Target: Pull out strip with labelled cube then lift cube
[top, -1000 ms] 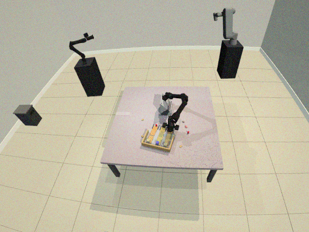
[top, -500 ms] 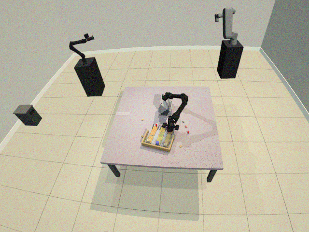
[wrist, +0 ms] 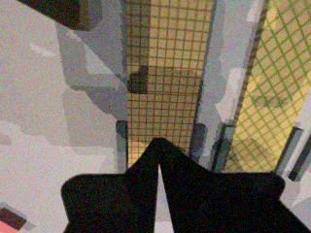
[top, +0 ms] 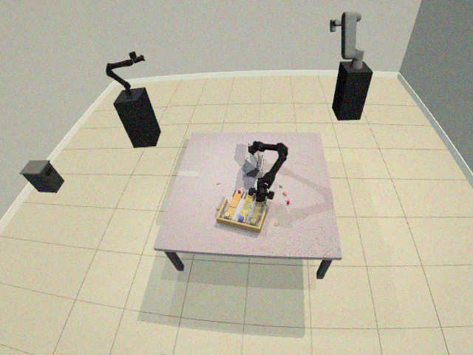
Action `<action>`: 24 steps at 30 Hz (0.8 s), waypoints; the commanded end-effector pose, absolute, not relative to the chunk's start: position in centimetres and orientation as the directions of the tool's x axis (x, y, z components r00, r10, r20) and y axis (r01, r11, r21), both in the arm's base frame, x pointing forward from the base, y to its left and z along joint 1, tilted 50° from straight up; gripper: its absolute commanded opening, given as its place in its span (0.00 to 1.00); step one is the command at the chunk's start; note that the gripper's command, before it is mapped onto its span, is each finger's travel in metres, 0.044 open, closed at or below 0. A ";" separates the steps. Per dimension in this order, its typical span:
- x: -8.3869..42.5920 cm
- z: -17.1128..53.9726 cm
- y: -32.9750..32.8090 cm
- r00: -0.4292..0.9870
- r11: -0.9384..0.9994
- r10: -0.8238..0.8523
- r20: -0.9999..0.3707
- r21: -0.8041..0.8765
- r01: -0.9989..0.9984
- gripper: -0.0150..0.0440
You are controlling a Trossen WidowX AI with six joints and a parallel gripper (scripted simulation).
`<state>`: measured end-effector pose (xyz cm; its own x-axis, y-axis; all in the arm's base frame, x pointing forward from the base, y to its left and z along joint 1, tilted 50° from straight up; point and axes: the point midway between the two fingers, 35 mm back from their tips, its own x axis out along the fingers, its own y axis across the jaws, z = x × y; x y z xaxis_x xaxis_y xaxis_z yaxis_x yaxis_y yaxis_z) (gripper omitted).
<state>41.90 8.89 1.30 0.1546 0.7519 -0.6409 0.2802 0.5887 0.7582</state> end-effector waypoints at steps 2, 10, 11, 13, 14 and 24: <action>41.9 1.0 9.2 0.148 0.592 0.750 -0.645 0.754 0.285 0.25; 42.0 0.9 9.2 0.148 0.592 0.750 -0.645 0.754 0.285 0.25; 42.1 0.9 9.2 0.148 0.592 0.750 -0.645 0.754 0.285 0.25; 42.1 0.9 9.2 0.148 0.592 0.750 -0.645 0.754 0.285 0.25; 42.1 0.9 9.2 0.148 0.592 0.750 -0.645 0.754 0.285 0.25; 42.0 1.0 9.4 0.148 0.592 0.750 -0.645 0.754 0.285 0.25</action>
